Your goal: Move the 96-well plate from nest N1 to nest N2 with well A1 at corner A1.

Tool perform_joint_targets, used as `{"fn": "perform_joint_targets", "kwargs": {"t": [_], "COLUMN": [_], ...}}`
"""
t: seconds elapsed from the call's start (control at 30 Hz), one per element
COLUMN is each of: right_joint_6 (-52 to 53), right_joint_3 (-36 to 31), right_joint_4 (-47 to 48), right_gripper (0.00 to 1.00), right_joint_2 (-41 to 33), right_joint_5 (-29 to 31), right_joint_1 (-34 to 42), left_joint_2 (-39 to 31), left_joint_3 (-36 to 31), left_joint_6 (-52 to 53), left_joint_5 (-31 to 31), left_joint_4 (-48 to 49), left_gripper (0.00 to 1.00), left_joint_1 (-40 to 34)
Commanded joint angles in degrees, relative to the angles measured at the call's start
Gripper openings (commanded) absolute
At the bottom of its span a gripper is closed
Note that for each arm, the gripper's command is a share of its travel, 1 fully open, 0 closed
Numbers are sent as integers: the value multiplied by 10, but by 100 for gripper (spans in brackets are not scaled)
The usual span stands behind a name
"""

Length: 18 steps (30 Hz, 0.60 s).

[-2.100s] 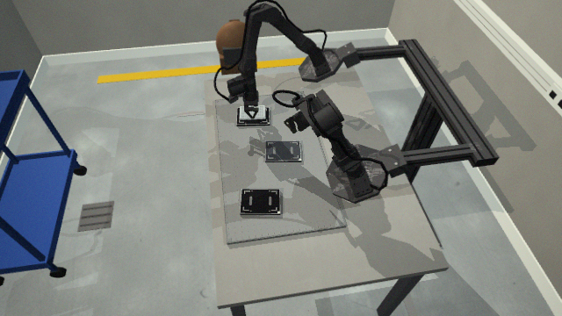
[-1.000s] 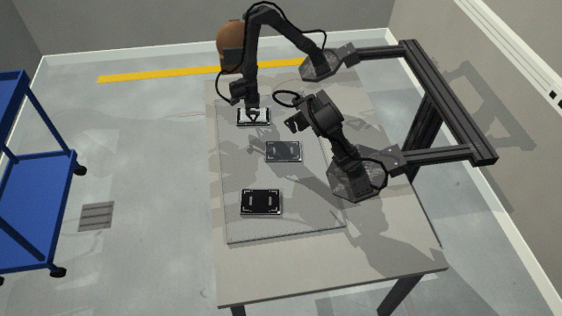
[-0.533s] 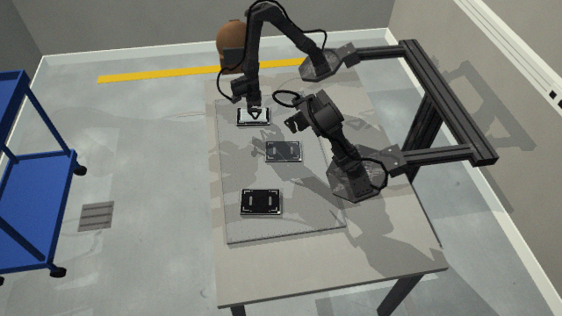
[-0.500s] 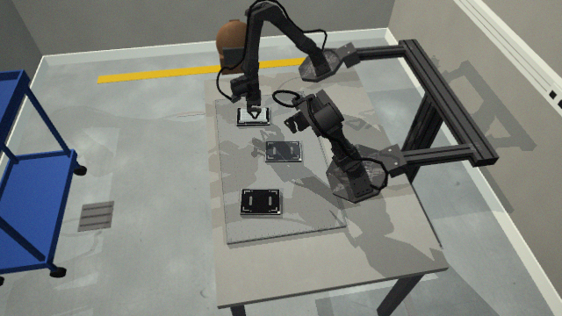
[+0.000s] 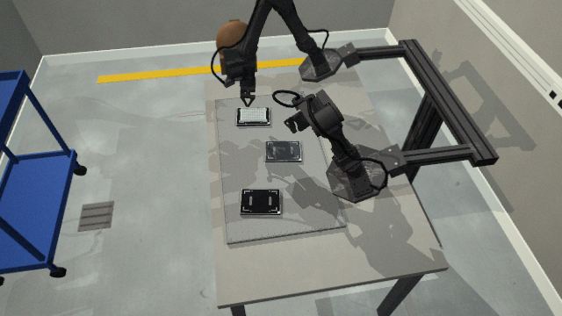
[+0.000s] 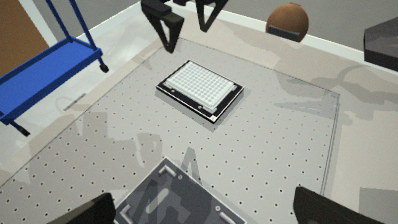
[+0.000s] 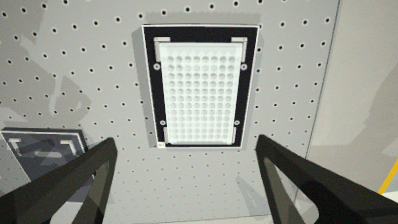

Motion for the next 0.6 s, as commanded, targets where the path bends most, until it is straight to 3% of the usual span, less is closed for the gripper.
{"fn": "perform_joint_targets", "kwargs": {"t": [0.0,0.2,0.33,0.57], "right_joint_6": [8,6,-32,-143], "right_joint_3": [3,-3,-21,-156], "right_joint_4": [-41,-36,27,196], "right_gripper": [100,100,100,100], "right_joint_2": [6,3,-14,-102], "right_joint_5": [6,11,22,42], "right_joint_1": [4,3,10,31], "left_joint_2": [1,1,1,1], "left_joint_3": [1,1,1,1], "left_joint_6": [2,2,2,2], "left_joint_5": [-1,-1,-1,-1], "left_joint_4": [13,13,13,13], "left_gripper": [100,100,100,100], "left_joint_1": [-7,-7,-7,-7]}}
